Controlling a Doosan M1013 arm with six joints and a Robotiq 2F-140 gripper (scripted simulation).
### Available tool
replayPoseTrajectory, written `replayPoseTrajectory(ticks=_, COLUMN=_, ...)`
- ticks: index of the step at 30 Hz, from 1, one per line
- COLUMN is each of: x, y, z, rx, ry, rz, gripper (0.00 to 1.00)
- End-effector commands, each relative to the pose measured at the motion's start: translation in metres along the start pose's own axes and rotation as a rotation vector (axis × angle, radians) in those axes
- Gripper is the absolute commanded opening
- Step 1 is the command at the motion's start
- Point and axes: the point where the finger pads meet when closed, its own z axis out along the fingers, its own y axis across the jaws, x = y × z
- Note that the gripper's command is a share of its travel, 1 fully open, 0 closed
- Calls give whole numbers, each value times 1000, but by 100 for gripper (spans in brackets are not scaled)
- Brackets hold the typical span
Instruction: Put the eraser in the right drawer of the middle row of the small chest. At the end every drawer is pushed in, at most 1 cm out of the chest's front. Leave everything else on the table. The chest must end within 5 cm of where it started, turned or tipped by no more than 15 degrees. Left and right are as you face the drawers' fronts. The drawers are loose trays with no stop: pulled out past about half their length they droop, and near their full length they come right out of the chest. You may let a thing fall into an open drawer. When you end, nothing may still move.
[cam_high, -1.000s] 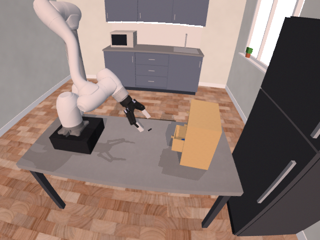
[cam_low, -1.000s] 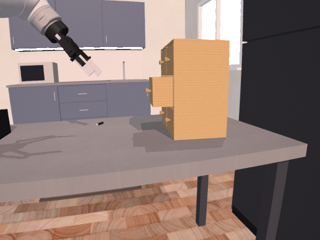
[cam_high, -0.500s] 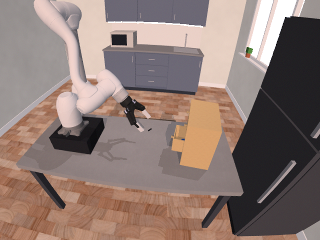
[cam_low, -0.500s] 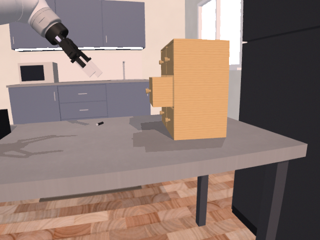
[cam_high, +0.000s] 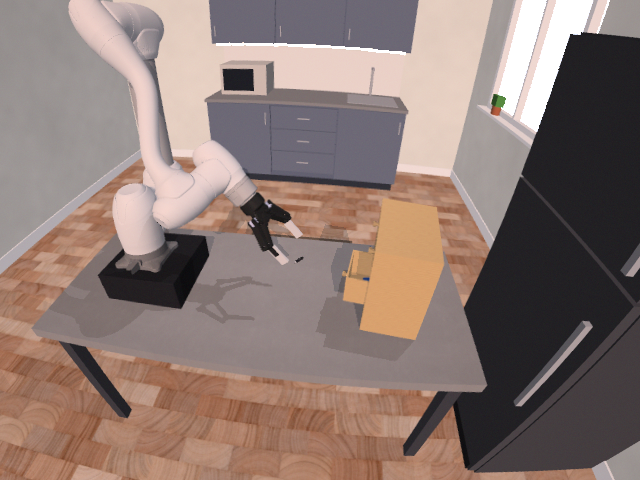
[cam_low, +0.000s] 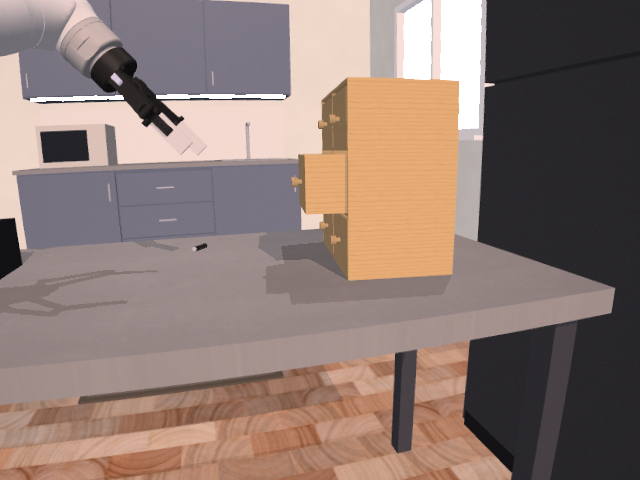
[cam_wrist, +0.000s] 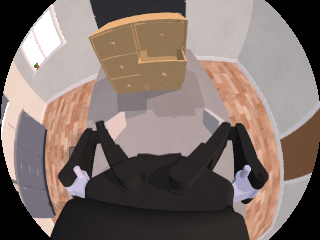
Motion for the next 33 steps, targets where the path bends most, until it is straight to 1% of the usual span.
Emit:
replayPoseTrajectory(ticks=1, x=0, y=2, z=1, rx=34, ry=23, rz=0, gripper=100)
replayPoseTrajectory(ticks=6, x=-1, y=1, z=3, rx=35, ry=40, rz=1, gripper=100)
replayPoseTrajectory(ticks=12, x=0, y=3, z=7, rx=29, ry=75, rz=1, gripper=100)
replayPoseTrajectory(ticks=14, x=0, y=3, z=11, rx=31, ry=108, rz=2, gripper=100)
replayPoseTrajectory(ticks=16, x=0, y=3, z=11, rx=31, ry=108, rz=2, gripper=100)
replayPoseTrajectory(ticks=26, x=1, y=3, z=30, rx=28, ry=271, rz=4, gripper=100)
replayPoseTrajectory(ticks=31, x=1, y=3, z=37, rx=28, ry=331, rz=5, gripper=100)
replayPoseTrajectory(ticks=33, x=1, y=3, z=37, rx=28, ry=331, rz=5, gripper=100)
